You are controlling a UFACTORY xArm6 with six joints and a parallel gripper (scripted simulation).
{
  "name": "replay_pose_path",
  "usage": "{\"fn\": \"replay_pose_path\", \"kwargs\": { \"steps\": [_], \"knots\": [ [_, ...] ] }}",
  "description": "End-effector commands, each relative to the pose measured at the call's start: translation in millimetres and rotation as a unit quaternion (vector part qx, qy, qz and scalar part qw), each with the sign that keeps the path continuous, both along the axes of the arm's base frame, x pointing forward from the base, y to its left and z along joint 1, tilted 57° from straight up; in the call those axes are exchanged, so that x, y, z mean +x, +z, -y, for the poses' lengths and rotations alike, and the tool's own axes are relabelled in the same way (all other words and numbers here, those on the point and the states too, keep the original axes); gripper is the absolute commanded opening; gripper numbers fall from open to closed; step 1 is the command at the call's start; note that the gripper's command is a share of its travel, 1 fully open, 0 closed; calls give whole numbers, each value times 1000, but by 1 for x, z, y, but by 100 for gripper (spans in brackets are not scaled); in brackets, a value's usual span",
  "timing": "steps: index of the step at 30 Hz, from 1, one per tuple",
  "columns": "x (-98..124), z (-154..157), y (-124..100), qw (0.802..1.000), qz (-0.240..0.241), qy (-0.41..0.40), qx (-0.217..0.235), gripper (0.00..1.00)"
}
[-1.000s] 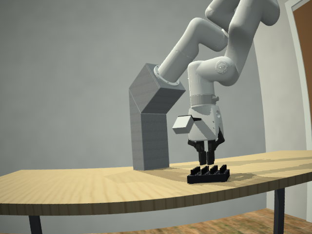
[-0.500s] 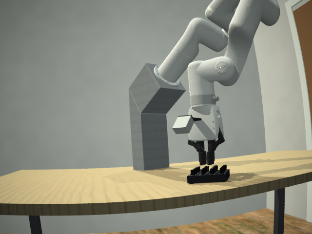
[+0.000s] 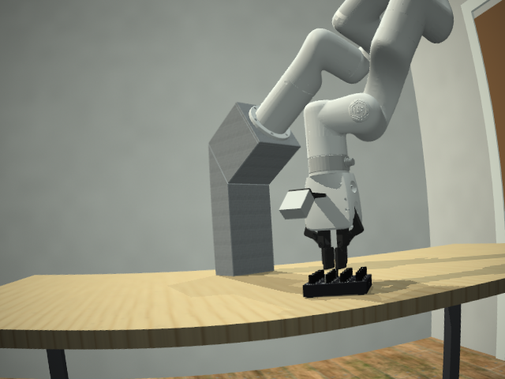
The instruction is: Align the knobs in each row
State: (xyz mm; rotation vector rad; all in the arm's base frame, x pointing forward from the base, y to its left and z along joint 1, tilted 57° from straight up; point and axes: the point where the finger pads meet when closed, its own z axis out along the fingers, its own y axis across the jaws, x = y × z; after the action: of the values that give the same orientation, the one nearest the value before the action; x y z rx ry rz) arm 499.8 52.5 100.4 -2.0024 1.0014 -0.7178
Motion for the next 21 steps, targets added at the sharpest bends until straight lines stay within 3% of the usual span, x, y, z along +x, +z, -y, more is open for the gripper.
{"fn": "replay_pose_path", "kwargs": {
  "steps": [1, 21],
  "knots": [
    [2, -1, -1, 1000, 0, 0, 0, 19],
    [6, -3, -4, 1000, 0, 0, 0, 19]
  ]
}}
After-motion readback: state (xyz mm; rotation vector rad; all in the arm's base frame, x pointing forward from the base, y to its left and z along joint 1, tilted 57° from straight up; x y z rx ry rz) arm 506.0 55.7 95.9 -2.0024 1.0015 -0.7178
